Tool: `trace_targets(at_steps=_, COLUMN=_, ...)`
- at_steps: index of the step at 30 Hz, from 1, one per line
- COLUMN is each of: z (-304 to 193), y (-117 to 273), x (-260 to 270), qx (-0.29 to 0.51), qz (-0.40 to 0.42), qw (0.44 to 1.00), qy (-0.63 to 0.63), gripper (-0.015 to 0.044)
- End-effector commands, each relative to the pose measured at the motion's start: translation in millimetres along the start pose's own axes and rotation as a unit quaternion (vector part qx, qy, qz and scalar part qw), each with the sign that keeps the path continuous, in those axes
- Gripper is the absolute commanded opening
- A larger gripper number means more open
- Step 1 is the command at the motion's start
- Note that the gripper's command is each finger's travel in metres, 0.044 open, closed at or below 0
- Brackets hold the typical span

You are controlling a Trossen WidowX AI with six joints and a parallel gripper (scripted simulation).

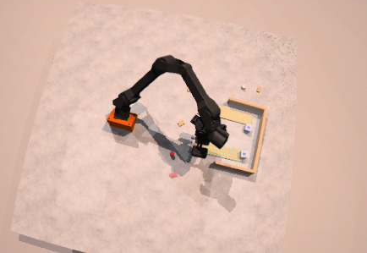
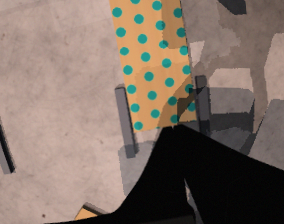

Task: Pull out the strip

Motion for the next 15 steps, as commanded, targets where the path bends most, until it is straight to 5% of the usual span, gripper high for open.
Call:
trace_targets(at_steps=1, z=10, y=-23, x=-7, qx=0.086, qz=-0.011, qw=0.996, qy=0.008, gripper=0.0)
trace_targets(at_steps=15, z=10, y=-37, x=-7, qx=0.086, qz=-0.012, qw=0.996, qy=0.008, gripper=0.0)
Point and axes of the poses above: the point midway between the two fingers, 35 mm back from their tips, its own y axis back along the fingers, its own x axis across the jaws, z = x × y, the point moved 7 cm from there along y, back along the fingers, and after that the axes turned 12 degrees about -y, right-handed, at the moved point
